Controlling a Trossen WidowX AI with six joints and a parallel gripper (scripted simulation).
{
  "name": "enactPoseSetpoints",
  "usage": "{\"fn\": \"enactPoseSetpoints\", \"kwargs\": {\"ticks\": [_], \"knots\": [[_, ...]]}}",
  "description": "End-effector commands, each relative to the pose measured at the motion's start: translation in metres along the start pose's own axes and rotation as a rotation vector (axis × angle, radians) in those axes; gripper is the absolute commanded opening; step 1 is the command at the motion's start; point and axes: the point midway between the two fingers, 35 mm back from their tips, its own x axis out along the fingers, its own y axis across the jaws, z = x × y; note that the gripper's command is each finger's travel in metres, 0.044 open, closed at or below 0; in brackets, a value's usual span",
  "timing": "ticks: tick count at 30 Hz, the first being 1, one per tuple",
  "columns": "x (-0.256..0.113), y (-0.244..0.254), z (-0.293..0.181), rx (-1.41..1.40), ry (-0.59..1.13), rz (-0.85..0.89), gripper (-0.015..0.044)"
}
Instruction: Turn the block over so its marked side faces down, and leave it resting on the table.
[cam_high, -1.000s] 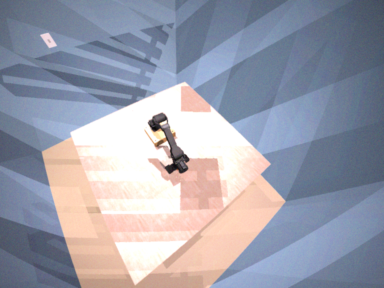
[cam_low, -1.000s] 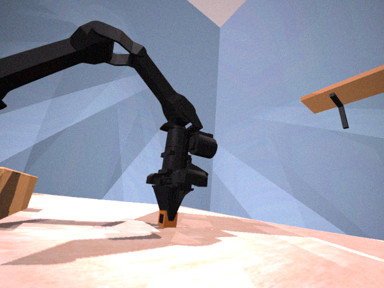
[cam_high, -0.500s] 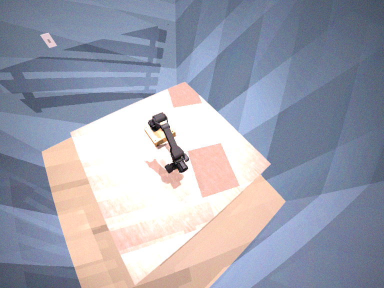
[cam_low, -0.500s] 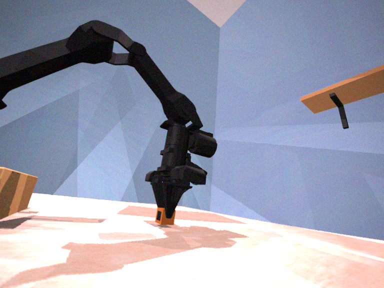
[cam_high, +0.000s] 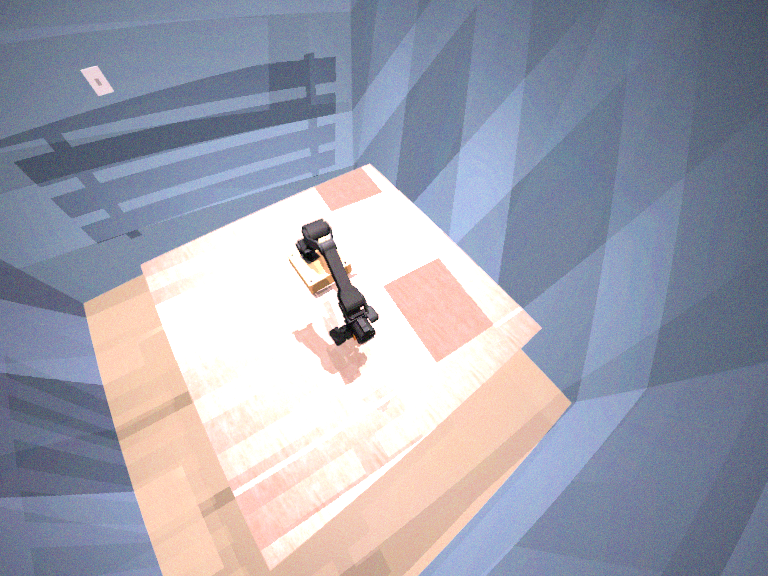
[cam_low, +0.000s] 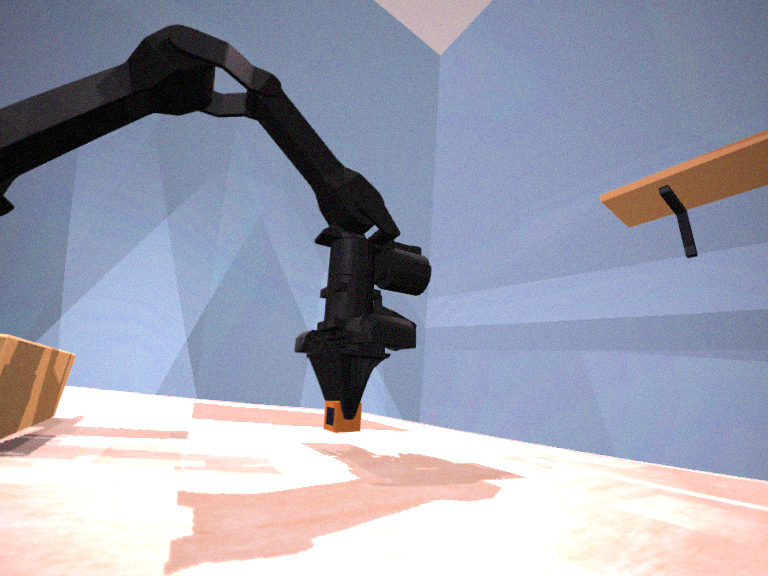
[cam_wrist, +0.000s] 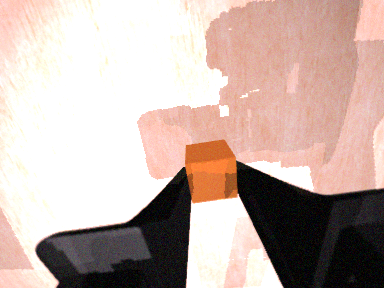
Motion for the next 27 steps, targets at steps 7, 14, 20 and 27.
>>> {"fn": "enactPoseSetpoints", "kwargs": {"ticks": [7, 14, 20, 27], "knots": [[0.0031, 0.0001, 0.0018, 0.006, -0.146, 0.004, 0.0], [0.0048, 0.0001, 0.0007, 0.006, -0.244, 0.004, 0.0], [0.0049, 0.0002, -0.0016, 0.005, -0.328, 0.003, 0.0], [0.0031, 0.0007, -0.006, 0.003, -0.425, 0.003, 0.0]]}}
